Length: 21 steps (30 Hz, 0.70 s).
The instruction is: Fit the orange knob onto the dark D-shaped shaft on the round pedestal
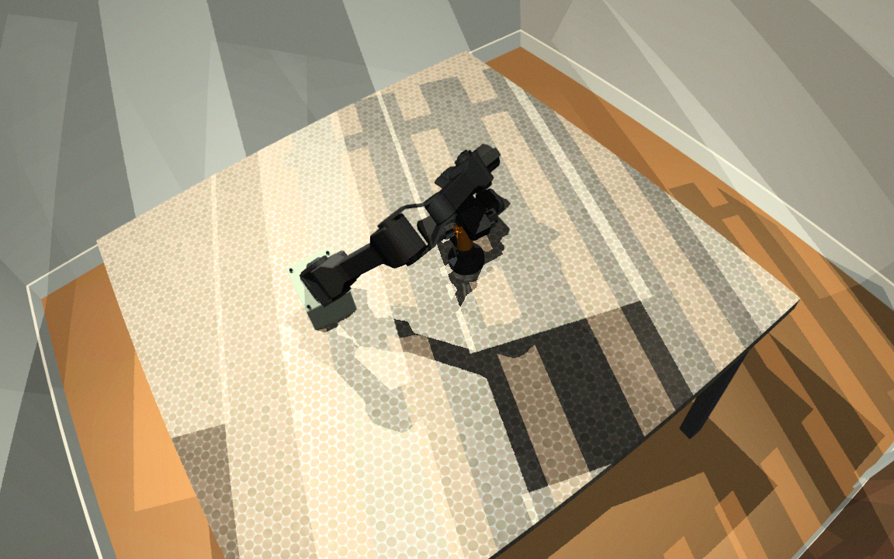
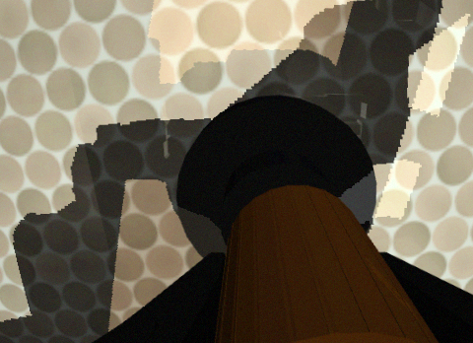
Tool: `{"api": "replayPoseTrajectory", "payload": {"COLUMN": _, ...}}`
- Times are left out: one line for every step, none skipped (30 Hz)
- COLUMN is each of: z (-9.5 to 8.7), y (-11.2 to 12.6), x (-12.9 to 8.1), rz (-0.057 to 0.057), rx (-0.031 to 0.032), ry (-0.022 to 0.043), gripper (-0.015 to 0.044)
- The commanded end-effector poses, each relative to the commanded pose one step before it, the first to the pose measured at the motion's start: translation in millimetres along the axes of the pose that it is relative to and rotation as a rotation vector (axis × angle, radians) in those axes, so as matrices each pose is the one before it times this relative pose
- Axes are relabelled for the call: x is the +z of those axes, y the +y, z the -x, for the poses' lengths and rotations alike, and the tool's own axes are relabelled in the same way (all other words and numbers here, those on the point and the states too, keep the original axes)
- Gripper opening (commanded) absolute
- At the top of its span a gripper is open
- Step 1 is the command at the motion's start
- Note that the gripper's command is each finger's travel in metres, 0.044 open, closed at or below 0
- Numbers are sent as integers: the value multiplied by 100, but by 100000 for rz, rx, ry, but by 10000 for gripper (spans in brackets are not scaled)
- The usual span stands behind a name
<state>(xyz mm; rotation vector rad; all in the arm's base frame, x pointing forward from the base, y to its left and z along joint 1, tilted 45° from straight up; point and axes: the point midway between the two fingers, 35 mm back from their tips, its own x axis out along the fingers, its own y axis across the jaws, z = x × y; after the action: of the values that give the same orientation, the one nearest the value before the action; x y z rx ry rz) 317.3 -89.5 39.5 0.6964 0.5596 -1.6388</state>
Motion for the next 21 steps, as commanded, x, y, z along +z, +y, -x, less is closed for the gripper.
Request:
{"api": "replayPoseTrajectory", "payload": {"z": 110, "y": 94, "x": -157, "rz": -9340, "rx": 382, "ry": 132, "gripper": 0}}
{"api": "replayPoseTrajectory", "payload": {"z": -40, "y": 18, "x": -29, "rz": -1, "rx": 1, "ry": 0, "gripper": 0}}
{"api": "replayPoseTrajectory", "payload": {"z": -39, "y": 18, "x": -31, "rz": -1, "rx": 1, "ry": 0, "gripper": 0}}
{"api": "replayPoseTrajectory", "payload": {"z": -24, "y": 23, "x": -14, "rz": -1, "rx": 1, "ry": 0, "gripper": 0}}
{"api": "replayPoseTrajectory", "payload": {"z": -7, "y": 32, "x": 0, "rz": -1, "rx": 2, "ry": 0, "gripper": 0}}
{"api": "replayPoseTrajectory", "payload": {"z": 8, "y": 36, "x": 14, "rz": -1, "rx": 1, "ry": 0, "gripper": 0}}
{"api": "replayPoseTrajectory", "payload": {"z": 19, "y": 24, "x": 19, "rz": -1, "rx": 1, "ry": 0, "gripper": 0}}
{"api": "replayPoseTrajectory", "payload": {"z": 26, "y": 26, "x": 23, "rz": -1, "rx": 1, "ry": 0, "gripper": 0}}
{"api": "replayPoseTrajectory", "payload": {"z": 13, "y": 33, "x": 34, "rz": -1, "rx": 1, "ry": -1, "gripper": 0}}
{"api": "replayPoseTrajectory", "payload": {"z": -5, "y": 3, "x": 15, "rz": 0, "rx": 0, "ry": -1, "gripper": 0}}
{"api": "replayPoseTrajectory", "payload": {"z": -15, "y": -14, "x": 9, "rz": 1, "rx": 0, "ry": -1, "gripper": 0}}
{"api": "replayPoseTrajectory", "payload": {"z": -16, "y": -20, "x": 8, "rz": 1, "rx": -1, "ry": -1, "gripper": 0}}
{"api": "replayPoseTrajectory", "payload": {"z": -11, "y": -20, "x": 8, "rz": 1, "rx": -1, "ry": -1, "gripper": 0}}
{"api": "replayPoseTrajectory", "payload": {"z": -3, "y": -18, "x": 7, "rz": 1, "rx": -1, "ry": 0, "gripper": 0}}
{"api": "replayPoseTrajectory", "payload": {"z": 3, "y": -15, "x": 4, "rz": 1, "rx": -1, "ry": 0, "gripper": 0}}
{"api": "replayPoseTrajectory", "payload": {"z": 4, "y": -16, "x": -3, "rz": 1, "rx": -1, "ry": 0, "gripper": 0}}
{"api": "replayPoseTrajectory", "payload": {"z": 1, "y": -20, "x": -10, "rz": 1, "rx": -1, "ry": 0, "gripper": 0}}
{"api": "replayPoseTrajectory", "payload": {"z": -4, "y": -25, "x": -14, "rz": 1, "rx": -1, "ry": 1, "gripper": 0}}
{"api": "replayPoseTrajectory", "payload": {"z": -10, "y": -30, "x": -18, "rz": 1, "rx": -1, "ry": 0, "gripper": 0}}
{"api": "replayPoseTrajectory", "payload": {"z": -10, "y": -25, "x": -20, "rz": 1, "rx": -1, "ry": 1, "gripper": 0}}
{"api": "replayPoseTrajectory", "payload": {"z": -4, "y": -13, "x": -18, "rz": 0, "rx": 0, "ry": 1, "gripper": 0}}
